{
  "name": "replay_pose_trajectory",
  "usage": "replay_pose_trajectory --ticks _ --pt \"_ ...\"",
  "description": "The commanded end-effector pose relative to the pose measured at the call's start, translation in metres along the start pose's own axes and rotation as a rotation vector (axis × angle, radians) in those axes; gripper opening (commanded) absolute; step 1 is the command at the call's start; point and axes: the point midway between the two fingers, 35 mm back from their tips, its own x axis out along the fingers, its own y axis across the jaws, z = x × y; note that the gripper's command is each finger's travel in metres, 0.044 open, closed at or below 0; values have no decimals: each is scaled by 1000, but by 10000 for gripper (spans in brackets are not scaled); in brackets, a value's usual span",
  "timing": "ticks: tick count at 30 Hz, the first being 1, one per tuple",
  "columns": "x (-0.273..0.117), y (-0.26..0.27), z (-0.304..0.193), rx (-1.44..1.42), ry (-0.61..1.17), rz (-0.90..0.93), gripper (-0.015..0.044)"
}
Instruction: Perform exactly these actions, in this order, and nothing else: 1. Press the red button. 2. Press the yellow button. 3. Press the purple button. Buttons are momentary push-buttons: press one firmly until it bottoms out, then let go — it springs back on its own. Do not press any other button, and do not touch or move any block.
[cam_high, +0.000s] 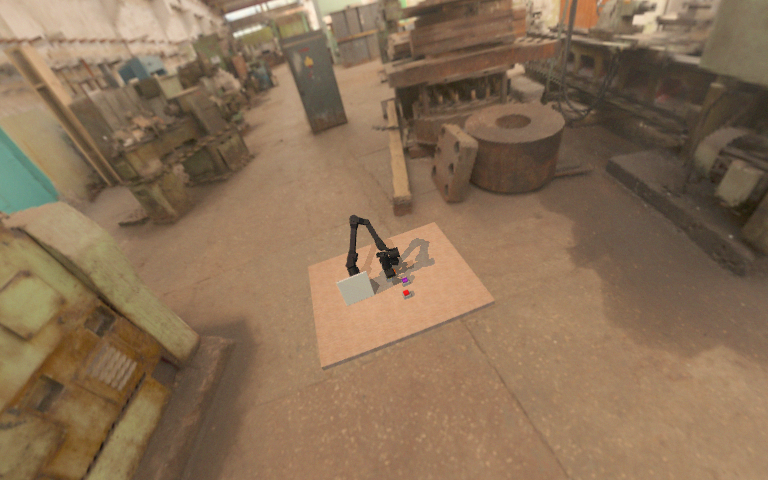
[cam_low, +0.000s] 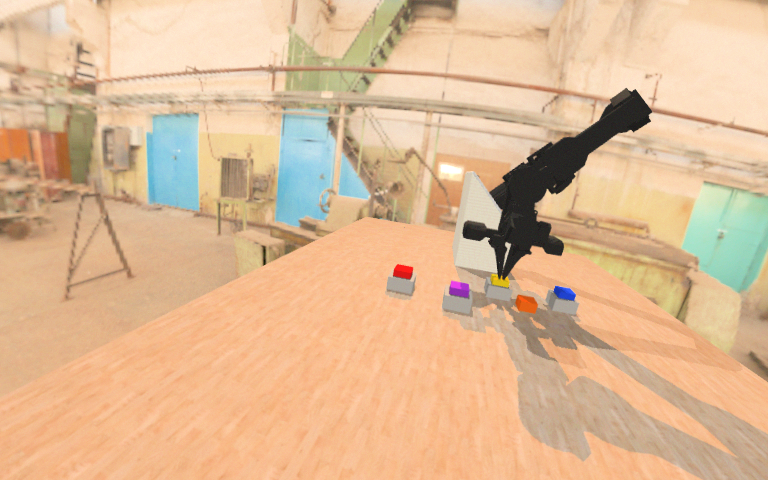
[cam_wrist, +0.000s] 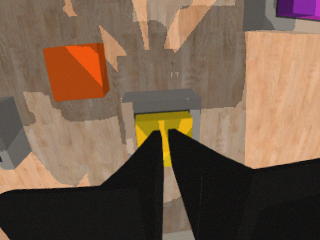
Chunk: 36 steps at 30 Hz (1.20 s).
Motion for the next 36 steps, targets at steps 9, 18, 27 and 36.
replay_pose_trajectory --ticks 9,18,27,36 --pt "6 0 -5 16 13 6 20" --pt "6 0 -5 16 13 6 20" --pt "-25 -1 -4 15 12 4 20" --pt "-65 -3 -2 16 12 -2 20"
